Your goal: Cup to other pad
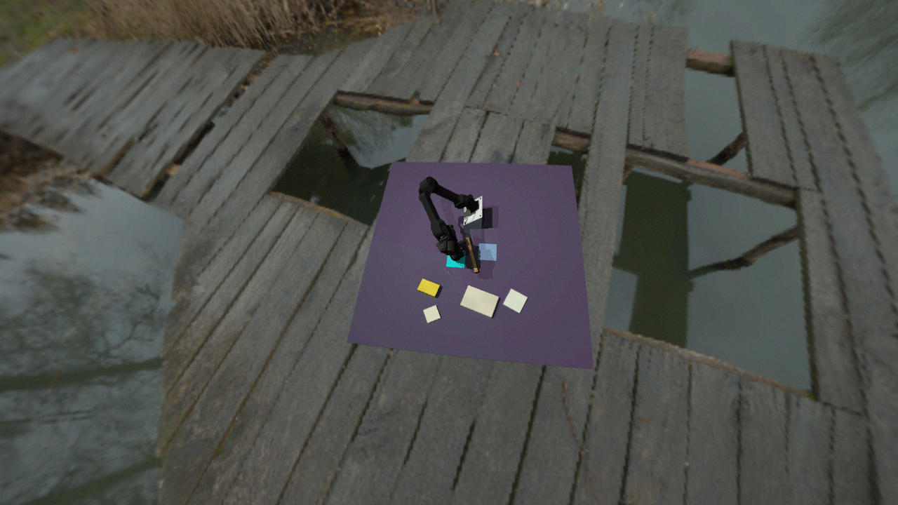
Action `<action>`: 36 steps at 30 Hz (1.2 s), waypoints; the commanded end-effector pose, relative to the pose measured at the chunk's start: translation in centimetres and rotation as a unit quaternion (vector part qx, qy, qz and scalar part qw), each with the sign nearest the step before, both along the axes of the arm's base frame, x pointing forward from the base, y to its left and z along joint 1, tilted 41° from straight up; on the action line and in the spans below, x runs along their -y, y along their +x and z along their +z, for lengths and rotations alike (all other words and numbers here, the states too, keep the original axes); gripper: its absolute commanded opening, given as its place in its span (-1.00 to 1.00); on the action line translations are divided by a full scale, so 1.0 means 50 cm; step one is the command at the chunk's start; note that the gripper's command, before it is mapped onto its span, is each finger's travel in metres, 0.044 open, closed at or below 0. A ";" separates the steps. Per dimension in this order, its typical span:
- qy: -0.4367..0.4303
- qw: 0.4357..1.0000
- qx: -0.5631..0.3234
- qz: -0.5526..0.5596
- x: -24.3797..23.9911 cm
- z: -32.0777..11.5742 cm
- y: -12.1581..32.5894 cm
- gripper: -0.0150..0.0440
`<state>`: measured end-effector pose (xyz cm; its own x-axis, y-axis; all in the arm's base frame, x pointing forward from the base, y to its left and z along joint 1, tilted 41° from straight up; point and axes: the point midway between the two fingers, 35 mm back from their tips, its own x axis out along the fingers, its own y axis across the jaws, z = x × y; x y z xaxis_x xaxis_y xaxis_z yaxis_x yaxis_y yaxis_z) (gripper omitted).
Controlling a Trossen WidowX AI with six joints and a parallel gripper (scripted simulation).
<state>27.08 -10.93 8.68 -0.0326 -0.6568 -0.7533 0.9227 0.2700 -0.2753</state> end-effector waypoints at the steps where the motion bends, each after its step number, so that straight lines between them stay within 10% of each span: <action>1: -0.002 1.000 -0.004 0.002 0.008 -0.011 -0.003 -0.49; 31: -0.001 1.000 -0.001 0.000 0.037 -0.040 -0.004 -0.49; 36: -0.001 1.000 -0.001 0.000 0.037 -0.040 -0.004 -0.06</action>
<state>26.90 -12.80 6.65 -0.0336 -0.6582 -0.7521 0.9221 0.2697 -0.2773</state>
